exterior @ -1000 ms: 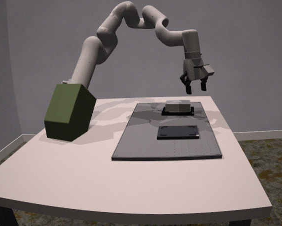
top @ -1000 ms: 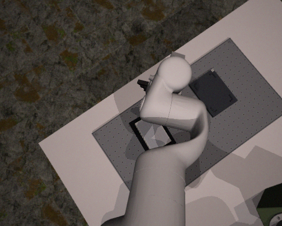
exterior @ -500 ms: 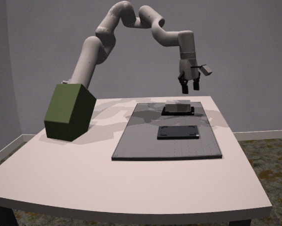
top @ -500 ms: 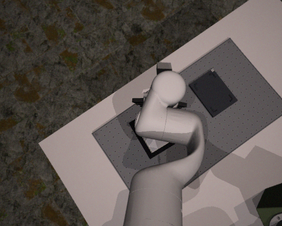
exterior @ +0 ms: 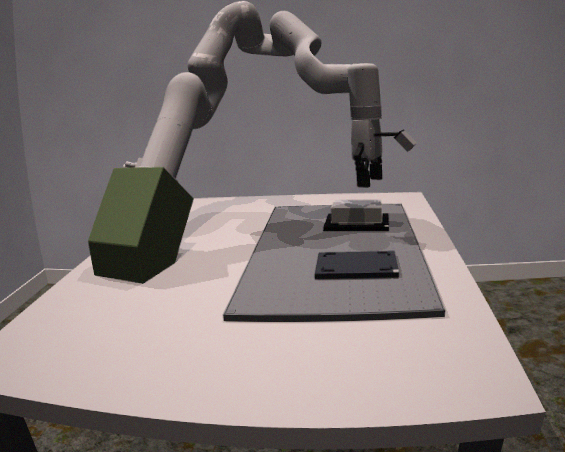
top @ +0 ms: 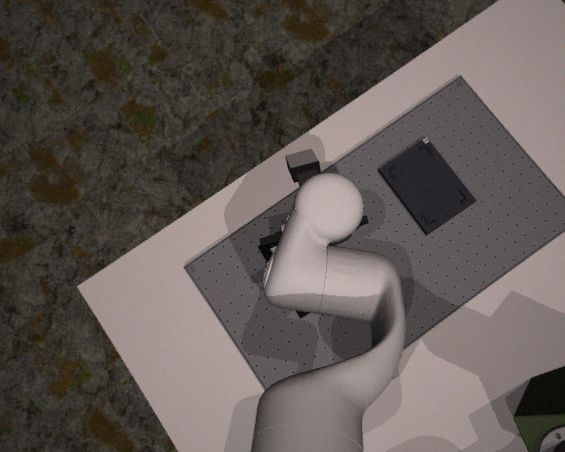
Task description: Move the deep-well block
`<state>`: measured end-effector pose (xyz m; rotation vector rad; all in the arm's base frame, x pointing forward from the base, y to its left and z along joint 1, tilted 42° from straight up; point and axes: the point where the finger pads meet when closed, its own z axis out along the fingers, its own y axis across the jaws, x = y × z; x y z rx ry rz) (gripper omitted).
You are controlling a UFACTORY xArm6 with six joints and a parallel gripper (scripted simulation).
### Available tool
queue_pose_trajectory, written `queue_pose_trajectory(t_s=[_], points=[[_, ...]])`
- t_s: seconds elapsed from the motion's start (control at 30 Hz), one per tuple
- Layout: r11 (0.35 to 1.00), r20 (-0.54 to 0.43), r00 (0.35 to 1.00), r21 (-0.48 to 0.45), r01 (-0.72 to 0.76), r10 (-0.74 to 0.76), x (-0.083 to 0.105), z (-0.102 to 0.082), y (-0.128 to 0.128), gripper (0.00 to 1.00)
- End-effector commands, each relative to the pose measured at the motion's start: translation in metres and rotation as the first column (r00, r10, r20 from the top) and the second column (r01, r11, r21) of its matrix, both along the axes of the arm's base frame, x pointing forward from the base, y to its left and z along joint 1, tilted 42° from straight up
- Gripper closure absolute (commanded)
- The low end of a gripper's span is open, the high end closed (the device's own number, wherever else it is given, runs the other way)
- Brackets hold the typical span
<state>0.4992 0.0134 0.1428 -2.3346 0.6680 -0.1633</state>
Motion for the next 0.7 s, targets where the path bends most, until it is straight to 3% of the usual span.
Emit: queue_pose_trajectory(t_s=[0.0,0.27,0.67], points=[[0.995,0.078,0.992,-0.035,-0.098,0.101,-0.011,0.005,0.012,0.0],[0.964,0.171,0.95,-0.099,-0.246,0.26,-0.029,0.01,0.03,0.0],[0.964,0.171,0.95,-0.099,-0.246,0.26,-0.029,0.01,0.03,0.0]])
